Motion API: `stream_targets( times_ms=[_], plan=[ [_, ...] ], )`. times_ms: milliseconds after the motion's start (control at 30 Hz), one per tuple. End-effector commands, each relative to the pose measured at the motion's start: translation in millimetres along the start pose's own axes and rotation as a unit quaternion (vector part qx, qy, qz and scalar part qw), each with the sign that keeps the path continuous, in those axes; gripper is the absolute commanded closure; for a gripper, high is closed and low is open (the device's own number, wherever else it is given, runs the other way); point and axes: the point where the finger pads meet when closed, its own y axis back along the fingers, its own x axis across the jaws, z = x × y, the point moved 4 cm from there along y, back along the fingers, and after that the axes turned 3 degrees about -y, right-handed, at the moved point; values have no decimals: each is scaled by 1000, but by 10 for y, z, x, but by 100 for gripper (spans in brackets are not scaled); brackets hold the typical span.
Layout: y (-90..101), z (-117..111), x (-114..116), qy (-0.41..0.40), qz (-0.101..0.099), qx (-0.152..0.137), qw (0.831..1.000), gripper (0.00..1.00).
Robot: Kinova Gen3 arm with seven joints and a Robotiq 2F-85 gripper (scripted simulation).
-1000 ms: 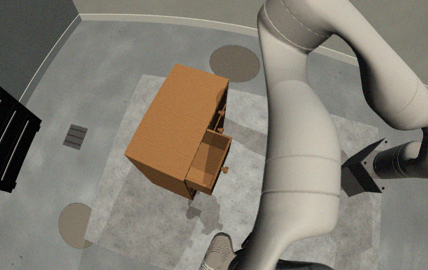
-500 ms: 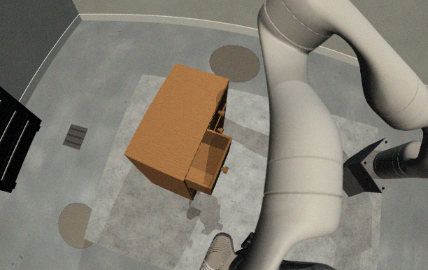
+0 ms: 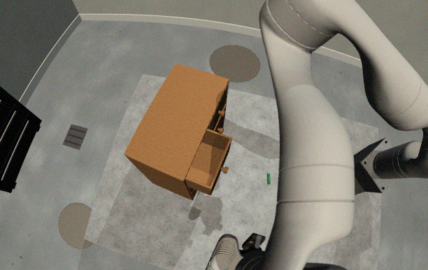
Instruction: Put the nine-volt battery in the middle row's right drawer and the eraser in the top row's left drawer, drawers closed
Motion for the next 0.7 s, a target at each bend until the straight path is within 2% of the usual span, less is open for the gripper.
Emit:
stream_targets(
  times_ms=[0,167,233,667],
  plan=[
    [14,23,-2,4,0,10,1000,81],
    [11,44,-1,4,-1,31,1000,81],
    [11,44,-1,4,-1,31,1000,81],
    [-3,113,4,4,-5,97,995,81]
  ],
)
